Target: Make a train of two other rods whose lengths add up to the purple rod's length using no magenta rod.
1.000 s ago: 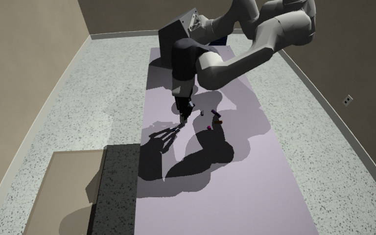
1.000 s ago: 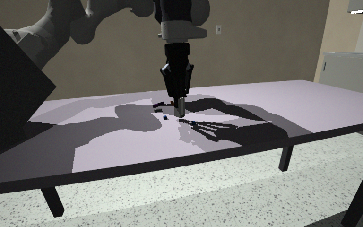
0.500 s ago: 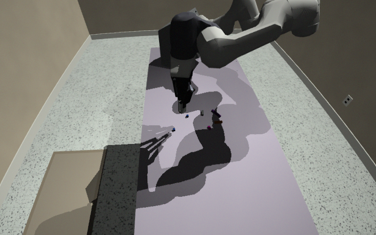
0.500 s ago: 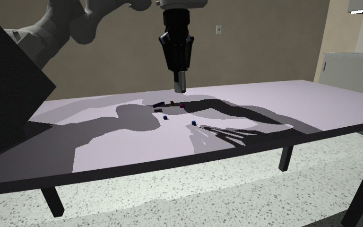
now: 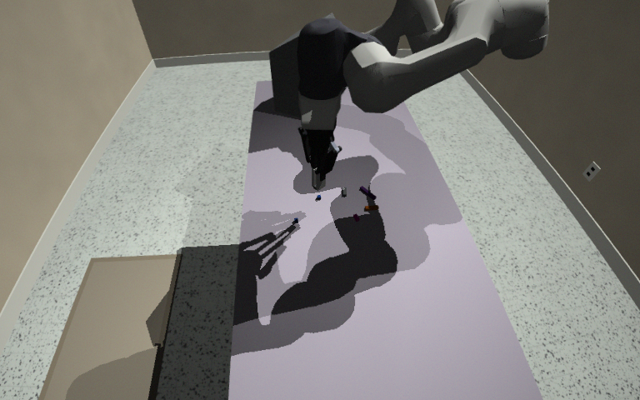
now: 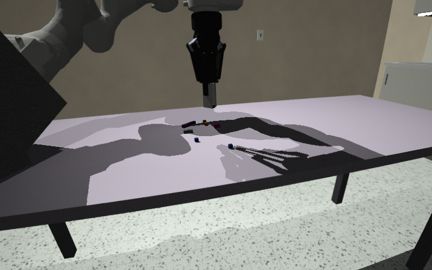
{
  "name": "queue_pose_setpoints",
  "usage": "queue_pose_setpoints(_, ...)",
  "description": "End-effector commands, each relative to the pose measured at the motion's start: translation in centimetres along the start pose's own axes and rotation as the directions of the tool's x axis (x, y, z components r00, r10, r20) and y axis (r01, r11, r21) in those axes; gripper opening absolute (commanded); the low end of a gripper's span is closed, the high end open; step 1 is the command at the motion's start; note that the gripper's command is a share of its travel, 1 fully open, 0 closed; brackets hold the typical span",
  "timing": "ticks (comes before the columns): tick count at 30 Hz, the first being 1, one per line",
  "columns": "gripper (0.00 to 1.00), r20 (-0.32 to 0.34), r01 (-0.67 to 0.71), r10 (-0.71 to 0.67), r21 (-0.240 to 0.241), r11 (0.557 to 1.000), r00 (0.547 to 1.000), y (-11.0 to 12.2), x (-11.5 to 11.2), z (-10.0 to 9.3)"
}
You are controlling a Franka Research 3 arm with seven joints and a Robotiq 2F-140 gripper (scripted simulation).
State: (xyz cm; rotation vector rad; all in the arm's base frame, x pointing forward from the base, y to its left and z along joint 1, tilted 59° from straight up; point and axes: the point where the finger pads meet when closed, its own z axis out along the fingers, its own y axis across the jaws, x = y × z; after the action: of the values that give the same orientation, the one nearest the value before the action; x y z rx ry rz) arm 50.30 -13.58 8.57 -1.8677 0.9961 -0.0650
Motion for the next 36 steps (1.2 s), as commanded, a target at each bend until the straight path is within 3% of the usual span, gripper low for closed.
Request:
queue_pose_setpoints(1, 0.03, -0.003, 0.167, -0.167, -0.001, 0.986, 0.986, -0.7, -1.1, 0.0)
queue_pose_setpoints(21, 0.03, -0.002, 0.451, -0.451, -0.002, 0.893, 0.893, -2.0, -4.5, 0.0)
queue_pose_setpoints(36, 0.03, 0.001, 0.675, -0.675, -0.003, 0.738, 0.738, -2.8, -7.6, 0.1)
